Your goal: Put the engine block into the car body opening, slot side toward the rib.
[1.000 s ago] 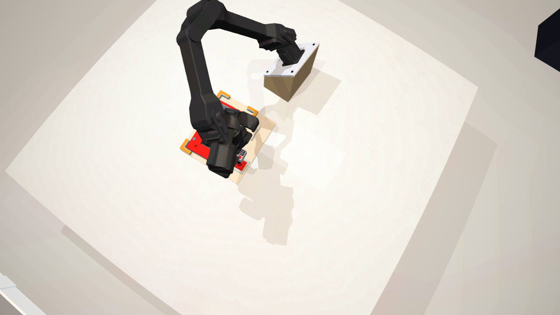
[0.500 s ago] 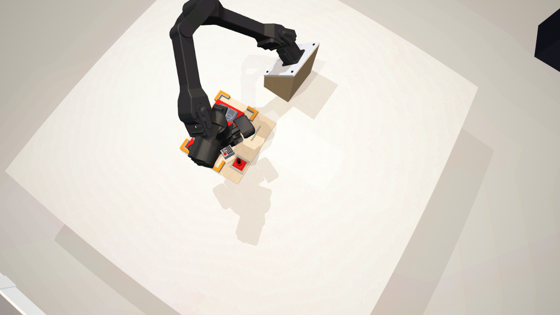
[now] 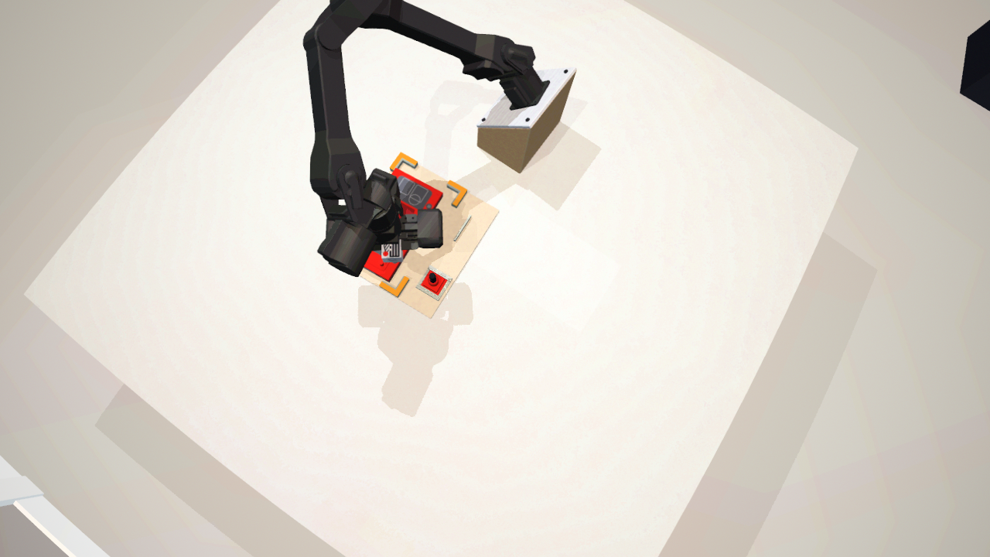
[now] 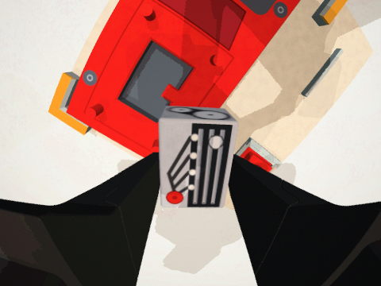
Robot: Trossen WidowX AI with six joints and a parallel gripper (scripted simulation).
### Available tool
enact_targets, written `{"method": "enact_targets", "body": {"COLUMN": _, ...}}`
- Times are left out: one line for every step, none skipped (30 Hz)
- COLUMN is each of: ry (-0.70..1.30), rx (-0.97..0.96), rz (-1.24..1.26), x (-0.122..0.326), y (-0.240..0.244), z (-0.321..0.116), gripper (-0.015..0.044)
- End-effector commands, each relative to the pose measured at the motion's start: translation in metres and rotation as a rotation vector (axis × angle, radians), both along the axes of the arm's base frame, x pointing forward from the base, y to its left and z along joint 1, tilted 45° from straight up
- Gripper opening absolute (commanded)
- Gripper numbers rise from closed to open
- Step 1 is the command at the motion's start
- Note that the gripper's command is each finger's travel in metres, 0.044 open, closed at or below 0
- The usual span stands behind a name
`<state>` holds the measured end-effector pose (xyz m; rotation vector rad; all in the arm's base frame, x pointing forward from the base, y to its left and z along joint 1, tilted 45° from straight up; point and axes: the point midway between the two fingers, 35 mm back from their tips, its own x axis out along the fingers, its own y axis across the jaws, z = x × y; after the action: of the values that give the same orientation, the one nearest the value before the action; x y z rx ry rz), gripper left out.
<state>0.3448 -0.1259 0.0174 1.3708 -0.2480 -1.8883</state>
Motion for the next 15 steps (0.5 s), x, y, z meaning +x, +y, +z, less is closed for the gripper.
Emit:
{"method": "enact_targets", "body": {"ry": -0.101, "rx": -0.028, "rz": -0.110, "x": -0.004, "y": -0.011, "z": 0.005, "gripper": 0.0000}}
{"method": "enact_targets", "body": {"ry": -0.124, "rx": -0.034, "rz": -0.135, "x": -0.005, "y": -0.014, "z": 0.006, "gripper": 0.0000}}
{"method": "enact_targets", "body": {"ry": -0.148, "rx": -0.040, "rz": -0.160, "x": -0.006, "y": -0.016, "z": 0.008, "gripper": 0.0000}}
{"method": "enact_targets", "body": {"ry": -0.171, "rx": -0.046, "rz": -0.186, "x": -0.006, "y": -0.019, "z": 0.009, "gripper": 0.0000}}
{"method": "enact_targets", "body": {"ry": -0.194, "rx": -0.052, "rz": -0.211, "x": -0.007, "y": -0.021, "z": 0.010, "gripper": 0.0000}}
{"method": "enact_targets", "body": {"ry": -0.218, "rx": -0.058, "rz": -0.236, "x": -0.008, "y": -0.024, "z": 0.011, "gripper": 0.0000}}
{"method": "enact_targets", "body": {"ry": -0.241, "rx": -0.064, "rz": -0.261, "x": -0.009, "y": -0.026, "z": 0.012, "gripper": 0.0000}}
{"method": "enact_targets", "body": {"ry": -0.264, "rx": -0.070, "rz": -0.286, "x": -0.010, "y": -0.028, "z": 0.014, "gripper": 0.0000}}
{"method": "enact_targets", "body": {"ry": -0.288, "rx": -0.076, "rz": -0.311, "x": -0.011, "y": -0.031, "z": 0.015, "gripper": 0.0000}}
{"method": "enact_targets", "body": {"ry": -0.311, "rx": -0.082, "rz": -0.336, "x": -0.012, "y": -0.033, "z": 0.016, "gripper": 0.0000}}
{"method": "enact_targets", "body": {"ry": -0.335, "rx": -0.088, "rz": -0.362, "x": -0.013, "y": -0.036, "z": 0.017, "gripper": 0.0000}}
{"method": "enact_targets", "body": {"ry": -0.354, "rx": -0.093, "rz": -0.382, "x": -0.014, "y": -0.038, "z": 0.018, "gripper": 0.0000}}
{"method": "enact_targets", "body": {"ry": -0.366, "rx": -0.096, "rz": -0.395, "x": -0.015, "y": -0.039, "z": 0.019, "gripper": 0.0000}}
{"method": "enact_targets", "body": {"ry": -0.370, "rx": -0.097, "rz": -0.399, "x": -0.015, "y": -0.039, "z": 0.019, "gripper": 0.0000}}
{"method": "enact_targets", "body": {"ry": -0.374, "rx": -0.098, "rz": -0.403, "x": -0.015, "y": -0.039, "z": 0.019, "gripper": 0.0026}}
